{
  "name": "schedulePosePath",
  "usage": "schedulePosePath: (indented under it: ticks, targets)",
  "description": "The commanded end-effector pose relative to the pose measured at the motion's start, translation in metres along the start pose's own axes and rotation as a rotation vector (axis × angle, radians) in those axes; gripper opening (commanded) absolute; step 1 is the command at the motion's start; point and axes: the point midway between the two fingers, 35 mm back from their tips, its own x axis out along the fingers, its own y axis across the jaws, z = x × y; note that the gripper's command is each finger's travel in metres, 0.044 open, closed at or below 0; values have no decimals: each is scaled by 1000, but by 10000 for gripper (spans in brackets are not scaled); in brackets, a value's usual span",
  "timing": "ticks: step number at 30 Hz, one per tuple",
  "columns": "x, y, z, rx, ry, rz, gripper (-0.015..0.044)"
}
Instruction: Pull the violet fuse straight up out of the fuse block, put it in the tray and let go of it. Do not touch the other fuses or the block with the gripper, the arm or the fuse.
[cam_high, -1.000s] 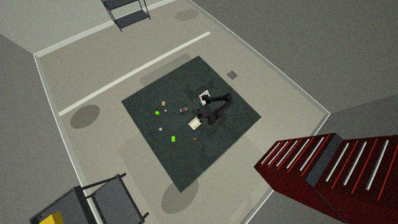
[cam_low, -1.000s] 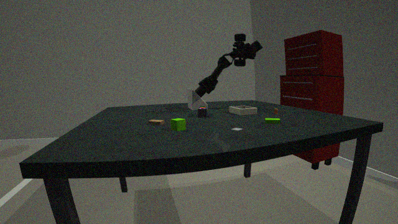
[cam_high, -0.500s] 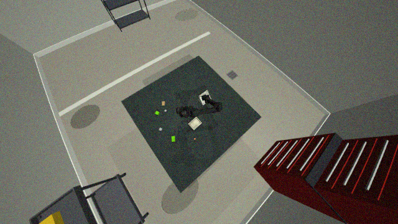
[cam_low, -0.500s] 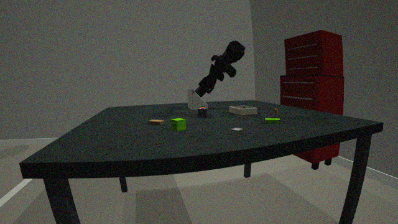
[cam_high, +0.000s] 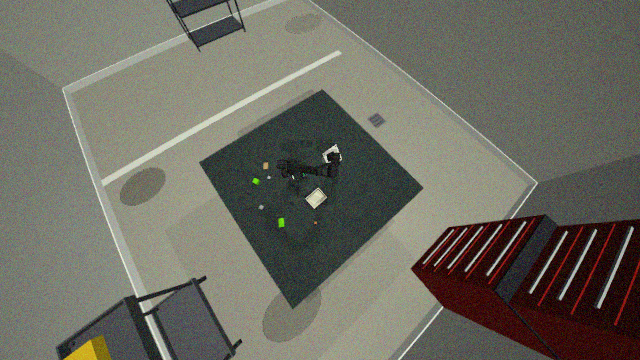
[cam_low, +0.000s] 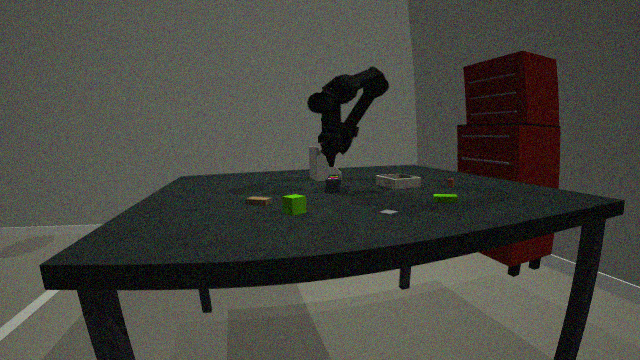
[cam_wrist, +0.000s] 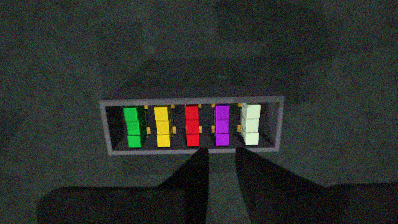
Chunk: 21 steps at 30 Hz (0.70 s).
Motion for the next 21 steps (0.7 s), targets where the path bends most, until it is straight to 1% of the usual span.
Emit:
schedulePosePath:
  ticks: [1, 21]
  targets:
    - [-1, -4, 3, -19, -18, -6, 74]
    - [16, -5, 4, -19, -19, -6, 74]
